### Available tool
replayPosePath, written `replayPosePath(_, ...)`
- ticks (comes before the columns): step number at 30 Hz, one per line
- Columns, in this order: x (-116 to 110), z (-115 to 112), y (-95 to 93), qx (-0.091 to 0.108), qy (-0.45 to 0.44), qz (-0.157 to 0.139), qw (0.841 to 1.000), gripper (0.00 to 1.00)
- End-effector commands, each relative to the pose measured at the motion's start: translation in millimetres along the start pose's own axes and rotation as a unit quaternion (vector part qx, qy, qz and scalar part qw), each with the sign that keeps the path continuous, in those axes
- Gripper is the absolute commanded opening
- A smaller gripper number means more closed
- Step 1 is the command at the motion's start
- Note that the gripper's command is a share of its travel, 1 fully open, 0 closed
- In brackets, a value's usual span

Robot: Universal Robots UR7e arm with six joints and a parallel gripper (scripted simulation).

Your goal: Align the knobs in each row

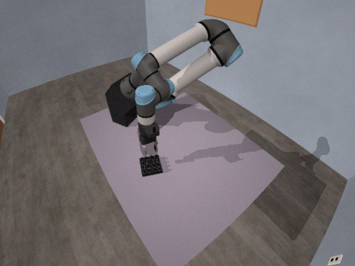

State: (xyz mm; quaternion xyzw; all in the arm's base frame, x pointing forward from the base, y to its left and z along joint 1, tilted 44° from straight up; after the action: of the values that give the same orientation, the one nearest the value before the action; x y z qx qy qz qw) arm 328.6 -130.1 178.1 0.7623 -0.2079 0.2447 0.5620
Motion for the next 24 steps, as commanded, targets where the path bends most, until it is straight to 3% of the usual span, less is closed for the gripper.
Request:
replayPosePath(1,-15,5,-0.5,0.006,-0.041,0.011,0.999,1.00)
replayPosePath(24,-28,8,-2.5,0.012,-0.084,0.024,0.996,1.00)
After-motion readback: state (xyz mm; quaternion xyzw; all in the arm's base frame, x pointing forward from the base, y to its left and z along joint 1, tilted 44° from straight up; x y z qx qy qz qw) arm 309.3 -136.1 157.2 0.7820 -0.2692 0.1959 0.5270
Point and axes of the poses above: the point where the finger pads meet when closed, its own y axis back along the fingers, its own z axis across the jaws, x = y × z, the point moved 9 cm from there along y, back along the fingers, and after that the axes turned 13 degrees about y, right-handed, at the moved point
